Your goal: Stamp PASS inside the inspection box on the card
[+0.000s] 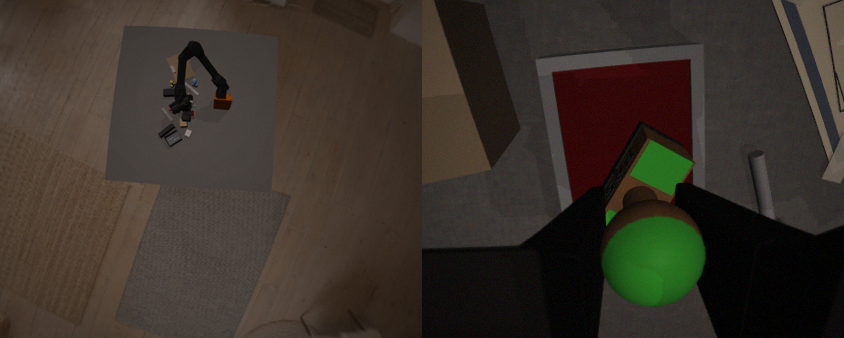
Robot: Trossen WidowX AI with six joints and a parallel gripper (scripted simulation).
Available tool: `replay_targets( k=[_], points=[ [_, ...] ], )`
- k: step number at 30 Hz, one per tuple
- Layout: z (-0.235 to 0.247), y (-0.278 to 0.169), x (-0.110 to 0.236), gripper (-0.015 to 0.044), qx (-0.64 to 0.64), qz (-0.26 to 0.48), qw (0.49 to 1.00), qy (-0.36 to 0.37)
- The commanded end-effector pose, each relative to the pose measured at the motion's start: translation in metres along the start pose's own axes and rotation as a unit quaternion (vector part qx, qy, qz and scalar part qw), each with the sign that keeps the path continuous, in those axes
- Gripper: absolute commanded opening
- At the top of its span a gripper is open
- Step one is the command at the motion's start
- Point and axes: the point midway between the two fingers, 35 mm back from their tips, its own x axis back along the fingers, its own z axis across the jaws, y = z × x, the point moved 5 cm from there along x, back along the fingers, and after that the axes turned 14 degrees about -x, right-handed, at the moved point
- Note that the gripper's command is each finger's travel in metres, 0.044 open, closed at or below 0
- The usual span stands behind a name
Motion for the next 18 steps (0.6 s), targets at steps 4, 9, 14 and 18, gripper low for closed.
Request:
replay_targets(
  k=[4, 9, 14, 18],
  points=[
    [0.001, 0.001, 0.009, 0.0000, -0.005, 0.000, 1.000, 0.004],
    [0.001, 0.002, 0.017, 0.0000, -0.005, 0.000, 1.000, 0.005],
    [0.001, 0.002, 0.025, 0.0000, -0.005, 0.000, 1.000, 0.005],
    [0.001, 0.002, 0.031, 0.0000, -0.005, 0.000, 1.000, 0.005]
  ],
)
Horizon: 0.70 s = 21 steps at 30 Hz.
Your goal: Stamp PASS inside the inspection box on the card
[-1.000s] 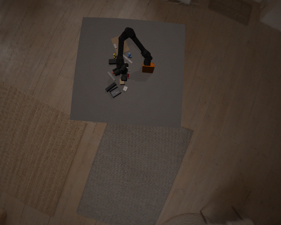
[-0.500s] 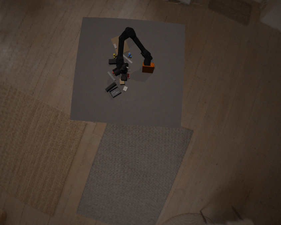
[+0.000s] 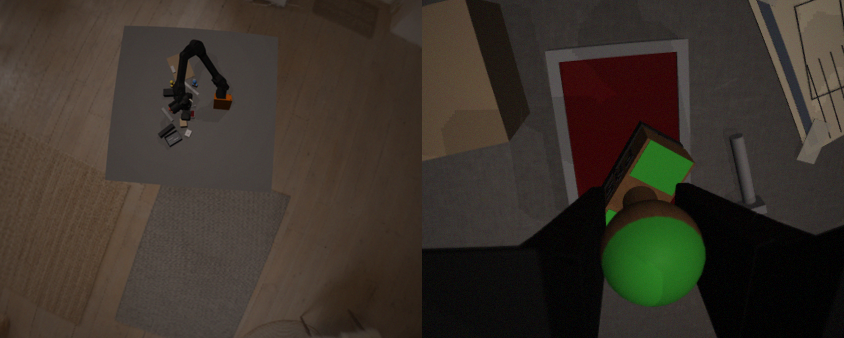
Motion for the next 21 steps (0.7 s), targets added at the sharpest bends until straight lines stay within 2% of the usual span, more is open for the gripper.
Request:
replay_targets(
  k=[1, 15, 21],
  points=[
    [0.000, 0.002, 0.009, 0.0000, -0.007, -0.002, 1.000, 0.007],
    [-0.001, 0.002, 0.026, 0.0000, -0.005, -0.002, 1.000, 0.007],
    [-0.012, 0.014, 0.027, 0.0000, 0.063, -0.003, 0.998, 0.009]
  ],
)
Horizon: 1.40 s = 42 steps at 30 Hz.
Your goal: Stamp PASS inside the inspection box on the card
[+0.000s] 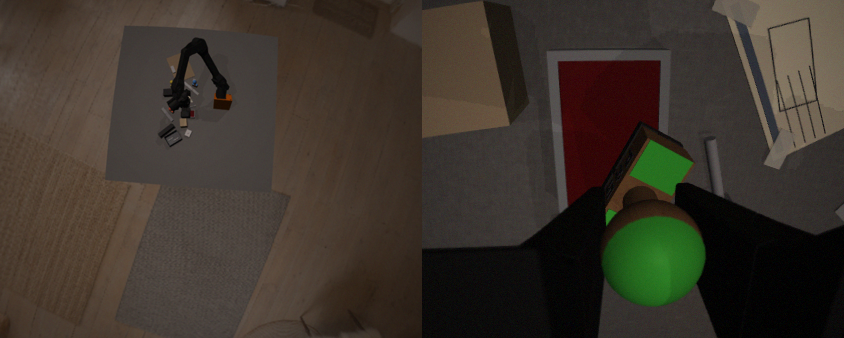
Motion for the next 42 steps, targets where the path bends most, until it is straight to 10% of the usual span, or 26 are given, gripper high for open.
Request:
replay_targets(
  k=[1, 42],
  points=[
    [-0.008, 0.008, 0.004, 0.0000, 0.035, -0.005, 0.999, 0.004],
    [-0.087, 0.056, -0.003, 0.0000, 0.396, -0.006, 0.918, -0.002]
  ],
)
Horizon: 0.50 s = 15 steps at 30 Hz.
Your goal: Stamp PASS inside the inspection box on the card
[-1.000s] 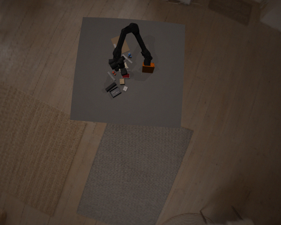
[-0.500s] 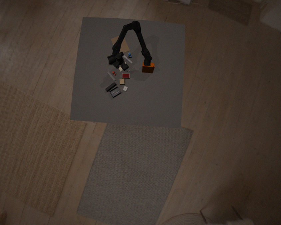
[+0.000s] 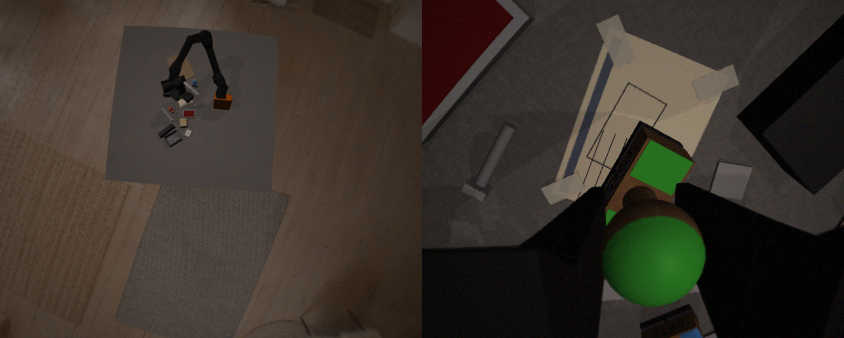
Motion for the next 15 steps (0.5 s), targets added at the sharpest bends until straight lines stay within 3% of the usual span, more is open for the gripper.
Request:
replay_targets(
  k=[1, 15],
  points=[
    [-0.0010, 0.0000, -0.0012, 0.0000, 0.002, -0.002, 1.000, -0.003],
    [-0.0012, 0.0007, -0.0105, 0.0000, 0.002, -0.002, 1.000, -0.002]
  ],
)
